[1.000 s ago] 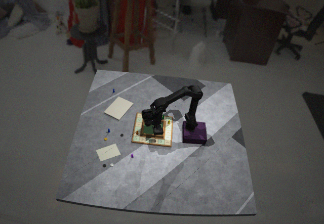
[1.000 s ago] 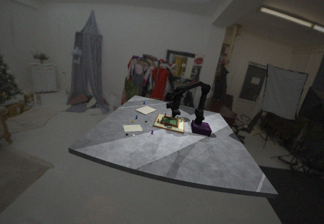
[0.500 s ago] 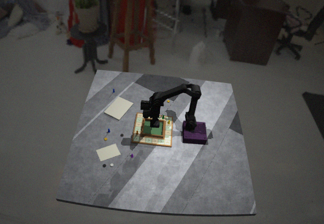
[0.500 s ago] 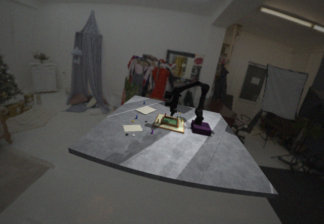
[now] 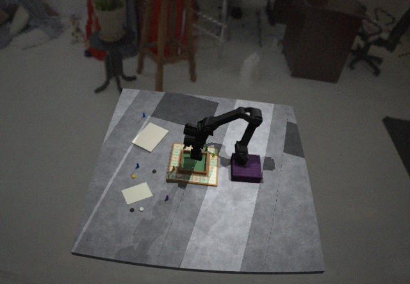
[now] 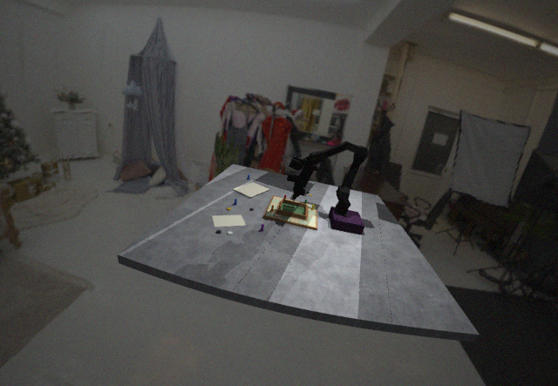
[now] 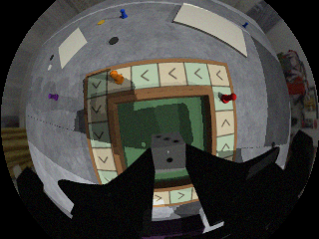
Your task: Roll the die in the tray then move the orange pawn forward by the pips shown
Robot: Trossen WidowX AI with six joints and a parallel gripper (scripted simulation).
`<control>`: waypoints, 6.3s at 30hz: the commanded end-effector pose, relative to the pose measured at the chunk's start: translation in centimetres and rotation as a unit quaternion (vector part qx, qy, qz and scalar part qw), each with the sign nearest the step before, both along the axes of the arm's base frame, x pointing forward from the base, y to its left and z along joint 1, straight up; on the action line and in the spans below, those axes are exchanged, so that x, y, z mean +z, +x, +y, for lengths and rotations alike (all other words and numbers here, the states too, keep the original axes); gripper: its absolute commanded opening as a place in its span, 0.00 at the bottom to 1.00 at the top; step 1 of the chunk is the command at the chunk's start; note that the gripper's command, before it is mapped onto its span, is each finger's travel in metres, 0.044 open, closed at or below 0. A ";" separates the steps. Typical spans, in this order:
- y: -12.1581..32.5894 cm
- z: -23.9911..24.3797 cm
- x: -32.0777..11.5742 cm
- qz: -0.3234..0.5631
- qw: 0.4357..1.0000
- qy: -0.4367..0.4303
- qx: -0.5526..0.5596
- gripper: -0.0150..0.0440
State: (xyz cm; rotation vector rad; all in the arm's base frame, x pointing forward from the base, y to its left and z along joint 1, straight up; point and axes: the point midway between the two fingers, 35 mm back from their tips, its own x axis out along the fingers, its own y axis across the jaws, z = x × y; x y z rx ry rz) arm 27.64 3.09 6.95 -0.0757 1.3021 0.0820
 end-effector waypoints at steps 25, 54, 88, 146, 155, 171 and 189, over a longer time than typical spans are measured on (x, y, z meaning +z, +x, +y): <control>-2.1 -0.4 1.9 -0.296 0.955 0.032 0.002 0.25; -2.7 -0.5 3.7 -0.297 0.954 0.032 0.001 0.74; 4.9 2.9 2.2 0.092 0.995 0.002 -0.043 0.69; 10.3 7.2 -6.1 0.117 0.989 0.006 -0.095 0.27; 10.9 7.4 -3.0 0.117 0.989 0.006 -0.095 0.25; 10.5 7.5 6.2 0.117 0.989 0.007 -0.095 0.25; 7.5 9.4 3.8 0.118 0.988 0.007 -0.095 0.25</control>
